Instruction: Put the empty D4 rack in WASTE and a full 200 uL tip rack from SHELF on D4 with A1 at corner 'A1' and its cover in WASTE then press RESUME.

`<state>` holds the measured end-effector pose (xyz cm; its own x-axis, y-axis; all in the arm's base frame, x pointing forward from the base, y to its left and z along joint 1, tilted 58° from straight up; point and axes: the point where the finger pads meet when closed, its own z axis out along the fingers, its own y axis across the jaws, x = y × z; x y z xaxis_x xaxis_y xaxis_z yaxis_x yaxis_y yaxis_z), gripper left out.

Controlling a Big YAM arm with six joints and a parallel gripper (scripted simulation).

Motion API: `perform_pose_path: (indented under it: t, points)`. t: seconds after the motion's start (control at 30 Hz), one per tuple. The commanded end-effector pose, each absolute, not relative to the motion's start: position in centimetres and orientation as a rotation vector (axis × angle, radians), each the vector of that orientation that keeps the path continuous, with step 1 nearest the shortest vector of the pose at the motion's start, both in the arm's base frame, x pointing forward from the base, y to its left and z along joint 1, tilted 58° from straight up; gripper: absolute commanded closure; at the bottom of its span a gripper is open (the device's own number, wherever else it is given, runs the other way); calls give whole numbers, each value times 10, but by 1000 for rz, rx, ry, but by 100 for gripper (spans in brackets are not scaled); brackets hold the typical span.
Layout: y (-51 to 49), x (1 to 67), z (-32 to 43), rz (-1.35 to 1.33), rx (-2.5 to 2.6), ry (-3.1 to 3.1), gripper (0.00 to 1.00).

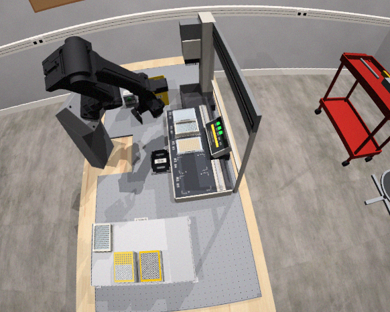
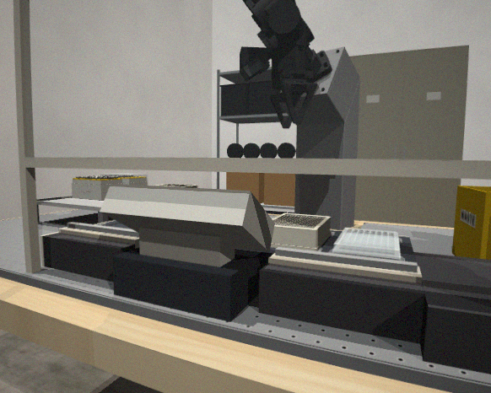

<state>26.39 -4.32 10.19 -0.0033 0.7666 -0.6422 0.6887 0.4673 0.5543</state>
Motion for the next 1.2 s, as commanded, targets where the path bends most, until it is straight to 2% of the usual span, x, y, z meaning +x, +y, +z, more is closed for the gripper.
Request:
perform_pose_path:
  t: [0.0,0.33,0.57,1.17]
  points:
    - [-59,256,106,101,1284,1697,0]
    - [-101,245,137,235,1436,1541,0]
    - [-95,249,134,239,1426,1570,0]
    - [-176,219,162,330,1571,1410,0]
